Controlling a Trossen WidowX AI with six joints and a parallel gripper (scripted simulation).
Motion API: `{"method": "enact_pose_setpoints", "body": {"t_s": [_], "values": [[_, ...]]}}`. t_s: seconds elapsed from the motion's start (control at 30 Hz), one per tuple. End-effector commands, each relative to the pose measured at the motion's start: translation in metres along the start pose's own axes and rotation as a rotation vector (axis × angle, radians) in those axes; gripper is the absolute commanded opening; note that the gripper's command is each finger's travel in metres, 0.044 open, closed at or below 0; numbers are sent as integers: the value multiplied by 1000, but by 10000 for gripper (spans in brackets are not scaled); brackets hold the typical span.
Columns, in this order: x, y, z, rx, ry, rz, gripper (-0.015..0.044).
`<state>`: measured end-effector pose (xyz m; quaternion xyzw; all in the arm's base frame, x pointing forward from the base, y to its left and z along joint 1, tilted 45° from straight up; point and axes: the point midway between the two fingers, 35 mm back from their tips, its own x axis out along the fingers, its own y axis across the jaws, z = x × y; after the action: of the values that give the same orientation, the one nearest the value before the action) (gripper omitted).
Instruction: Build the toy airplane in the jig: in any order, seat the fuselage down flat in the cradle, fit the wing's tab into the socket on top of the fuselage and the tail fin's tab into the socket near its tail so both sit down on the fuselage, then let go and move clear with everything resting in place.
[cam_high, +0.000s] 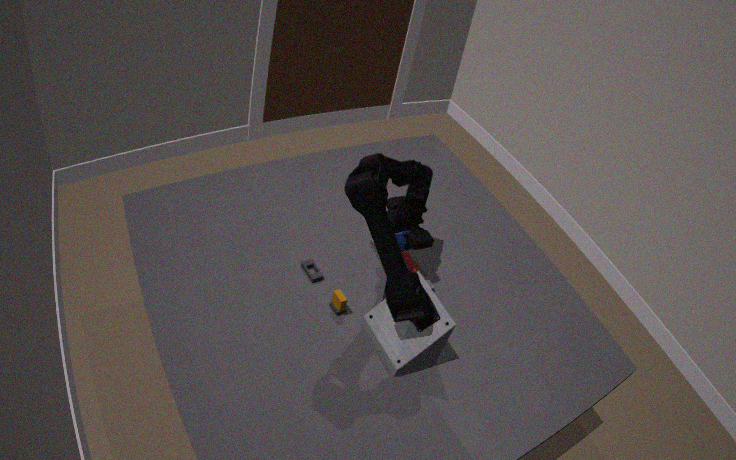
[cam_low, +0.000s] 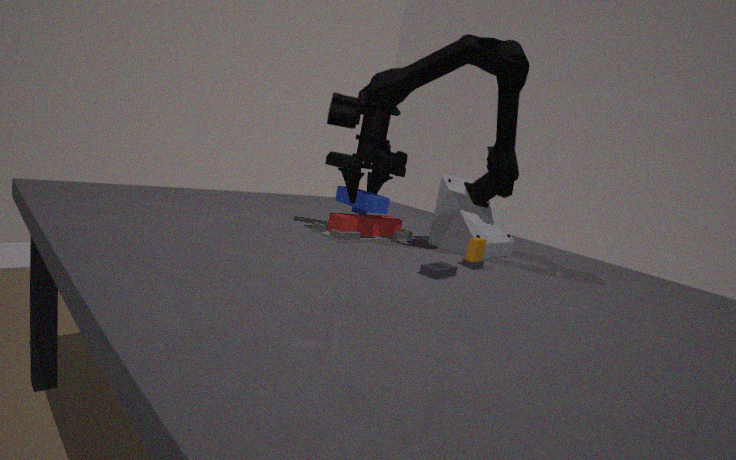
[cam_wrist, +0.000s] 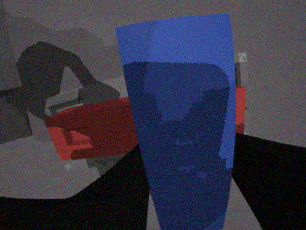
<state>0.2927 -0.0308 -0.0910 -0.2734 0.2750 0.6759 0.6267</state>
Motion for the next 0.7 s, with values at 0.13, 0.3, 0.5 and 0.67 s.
{"method": "enact_pose_setpoints", "body": {"t_s": [0.13, 0.3, 0.5, 0.67], "values": [[12, 1, 0, 7, -7, 2, 195], [10, 1, 0, 1, -3, 3, 181], [10, 1, 0, 1, -3, 3, 83], [10, 1, 0, 1, -3, 3, 109]]}}
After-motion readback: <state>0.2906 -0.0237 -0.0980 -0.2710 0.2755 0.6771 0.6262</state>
